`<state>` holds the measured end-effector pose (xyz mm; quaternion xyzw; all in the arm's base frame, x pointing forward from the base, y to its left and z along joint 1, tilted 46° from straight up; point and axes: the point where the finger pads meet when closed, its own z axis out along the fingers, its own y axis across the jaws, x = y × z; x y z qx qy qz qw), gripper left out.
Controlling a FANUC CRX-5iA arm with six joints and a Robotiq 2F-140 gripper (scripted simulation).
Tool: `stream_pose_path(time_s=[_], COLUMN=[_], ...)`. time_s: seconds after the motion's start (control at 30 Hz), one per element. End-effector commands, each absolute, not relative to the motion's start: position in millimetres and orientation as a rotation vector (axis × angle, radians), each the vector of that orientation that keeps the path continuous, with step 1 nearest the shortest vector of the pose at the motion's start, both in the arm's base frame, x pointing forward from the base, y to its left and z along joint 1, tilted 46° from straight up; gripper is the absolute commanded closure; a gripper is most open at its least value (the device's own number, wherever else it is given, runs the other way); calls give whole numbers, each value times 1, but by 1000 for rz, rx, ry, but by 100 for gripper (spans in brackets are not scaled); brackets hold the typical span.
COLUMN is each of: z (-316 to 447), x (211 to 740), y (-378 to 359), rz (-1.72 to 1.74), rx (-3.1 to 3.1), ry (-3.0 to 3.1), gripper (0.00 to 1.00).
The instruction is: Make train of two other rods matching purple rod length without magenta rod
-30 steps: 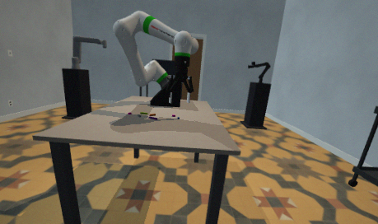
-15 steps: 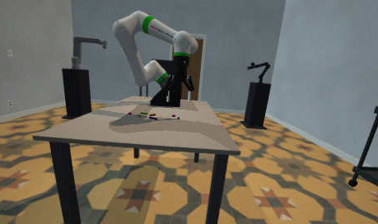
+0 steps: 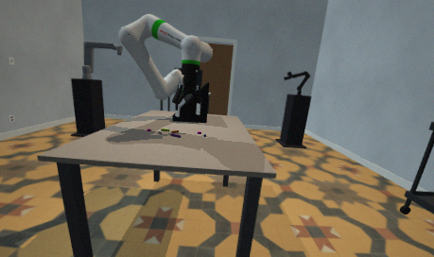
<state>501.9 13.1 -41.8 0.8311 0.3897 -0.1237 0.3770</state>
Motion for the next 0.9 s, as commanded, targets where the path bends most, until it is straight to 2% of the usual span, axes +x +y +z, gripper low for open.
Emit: stream_pose_path(time_s=[0.0, 0.63, 0.67, 0.87], z=[-14, 43, 43, 43], x=[494, 456, 456, 456], y=[-17, -99, -99, -99], rz=[-392, -594, -594, -594], rx=[2058, 1793, 1793, 1793], ry=[1184, 1619, 1619, 1619], gripper=[0, 0, 85, 85])
